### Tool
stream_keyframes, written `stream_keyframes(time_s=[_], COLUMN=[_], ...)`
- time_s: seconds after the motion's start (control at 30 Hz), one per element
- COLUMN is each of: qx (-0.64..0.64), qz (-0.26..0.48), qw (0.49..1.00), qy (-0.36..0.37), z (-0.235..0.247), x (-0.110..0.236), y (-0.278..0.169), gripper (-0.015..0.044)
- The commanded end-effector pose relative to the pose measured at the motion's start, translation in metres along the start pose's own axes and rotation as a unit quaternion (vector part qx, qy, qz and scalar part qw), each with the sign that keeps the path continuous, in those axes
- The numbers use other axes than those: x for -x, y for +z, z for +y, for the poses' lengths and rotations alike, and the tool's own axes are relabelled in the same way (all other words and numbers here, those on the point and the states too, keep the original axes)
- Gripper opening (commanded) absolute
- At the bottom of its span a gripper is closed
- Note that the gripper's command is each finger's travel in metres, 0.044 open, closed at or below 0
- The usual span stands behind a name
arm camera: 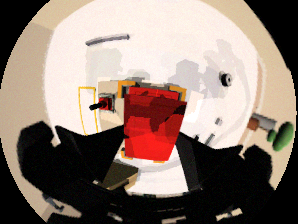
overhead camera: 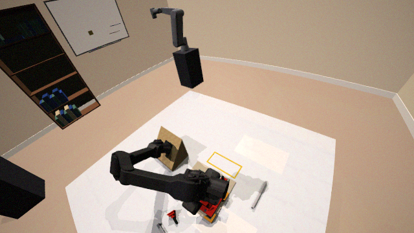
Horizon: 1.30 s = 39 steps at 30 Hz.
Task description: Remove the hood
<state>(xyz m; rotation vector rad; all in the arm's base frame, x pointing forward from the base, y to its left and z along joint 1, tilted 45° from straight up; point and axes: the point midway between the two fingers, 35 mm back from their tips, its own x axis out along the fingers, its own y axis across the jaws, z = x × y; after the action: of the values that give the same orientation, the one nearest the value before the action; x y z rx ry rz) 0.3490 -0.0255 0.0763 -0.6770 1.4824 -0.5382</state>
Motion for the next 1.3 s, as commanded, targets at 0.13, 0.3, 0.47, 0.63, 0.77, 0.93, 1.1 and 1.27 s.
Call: stream_keyframes(time_s=[0.13, 0.3, 0.47, 0.63, 0.77, 0.93, 1.1, 1.27], qx=[-0.002, 0.001, 0.002, 0.002, 0.002, 0.002, 0.001, 0.0], qz=[-0.005, -0.005, -0.007, -0.007, -0.007, -0.007, -0.006, -0.006], qw=[1.0, 1.0, 1.0, 1.0, 1.0, 1.0, 1.0, 1.0], qy=[0.002, 0.005, 0.009, 0.013, 0.015, 0.015, 0.015, 0.012], z=[0.002, 0.022, 0.052, 0.081, 0.105, 0.134, 0.162, 0.19], x=[0.026, 0.021, 0.023, 0.026, 0.027, 0.029, 0.029, 0.029], y=[0.001, 0.003, 0.005, 0.004, 0.002, -0.004, -0.011, -0.021], gripper=[0.0, 0.0, 0.0, 0.0, 0.0, 0.0, 0.0, 0.0])
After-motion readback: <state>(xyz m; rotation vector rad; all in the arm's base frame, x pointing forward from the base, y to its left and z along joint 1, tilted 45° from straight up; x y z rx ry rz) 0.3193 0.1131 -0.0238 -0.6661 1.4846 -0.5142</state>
